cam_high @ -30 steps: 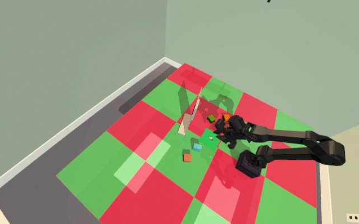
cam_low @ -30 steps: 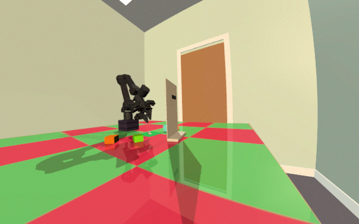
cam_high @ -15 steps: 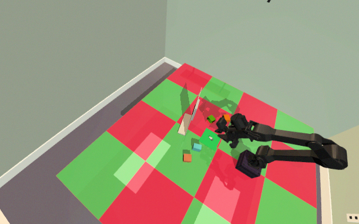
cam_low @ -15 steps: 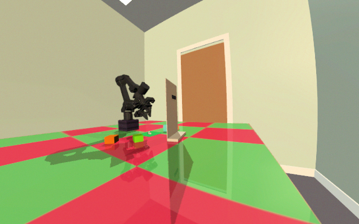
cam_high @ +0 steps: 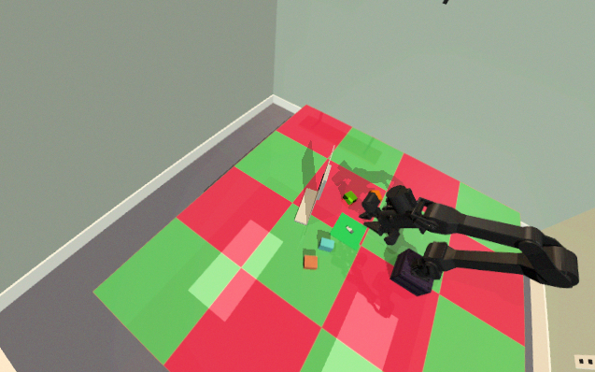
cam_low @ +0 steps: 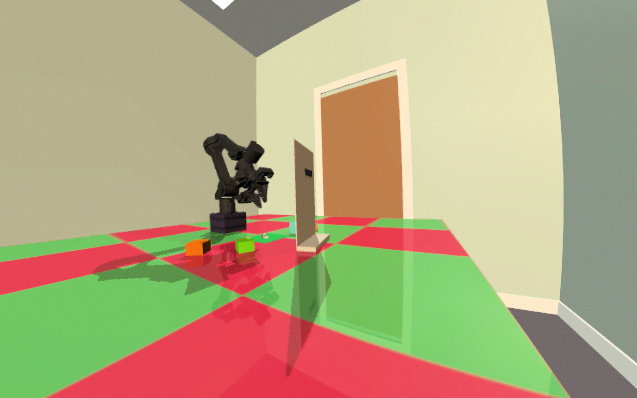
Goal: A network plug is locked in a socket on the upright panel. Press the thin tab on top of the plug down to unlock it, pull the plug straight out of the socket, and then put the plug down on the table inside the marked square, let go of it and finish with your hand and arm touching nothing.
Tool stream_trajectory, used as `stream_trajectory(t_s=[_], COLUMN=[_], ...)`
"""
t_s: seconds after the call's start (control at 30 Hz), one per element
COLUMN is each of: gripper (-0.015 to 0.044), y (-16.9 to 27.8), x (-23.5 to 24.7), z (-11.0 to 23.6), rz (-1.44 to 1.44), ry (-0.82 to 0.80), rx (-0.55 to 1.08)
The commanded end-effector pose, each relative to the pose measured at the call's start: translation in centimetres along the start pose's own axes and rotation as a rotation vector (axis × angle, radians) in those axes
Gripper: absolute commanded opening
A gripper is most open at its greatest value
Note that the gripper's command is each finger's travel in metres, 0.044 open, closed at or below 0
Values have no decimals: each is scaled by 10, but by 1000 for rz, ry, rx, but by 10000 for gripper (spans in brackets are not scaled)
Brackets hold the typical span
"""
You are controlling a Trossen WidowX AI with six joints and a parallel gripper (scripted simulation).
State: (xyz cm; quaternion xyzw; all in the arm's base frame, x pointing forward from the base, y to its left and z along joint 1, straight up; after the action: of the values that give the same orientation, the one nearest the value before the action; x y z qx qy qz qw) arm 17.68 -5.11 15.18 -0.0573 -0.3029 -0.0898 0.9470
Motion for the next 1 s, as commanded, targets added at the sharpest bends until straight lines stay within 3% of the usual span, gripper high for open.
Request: stream_trajectory(t_s=[0.0,0.97], gripper=[156,156], y=[0,-5], x=[2,52], z=[7,71], rz=[-5,-4], ry=[-4,-3], rx=[-2,-1])
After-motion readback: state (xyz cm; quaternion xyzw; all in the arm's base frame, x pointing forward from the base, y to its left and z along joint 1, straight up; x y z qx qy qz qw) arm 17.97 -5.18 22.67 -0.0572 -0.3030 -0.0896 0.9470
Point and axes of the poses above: the point midway between the two fingers, 35 mm back from their tips, its own z axis back along the fingers, its own x axis across the jaws, y = z × x, the point moved 10 cm from there along z, back along the fingers, and after that the axes turned 5 degrees about z, right-handed, at the moved point
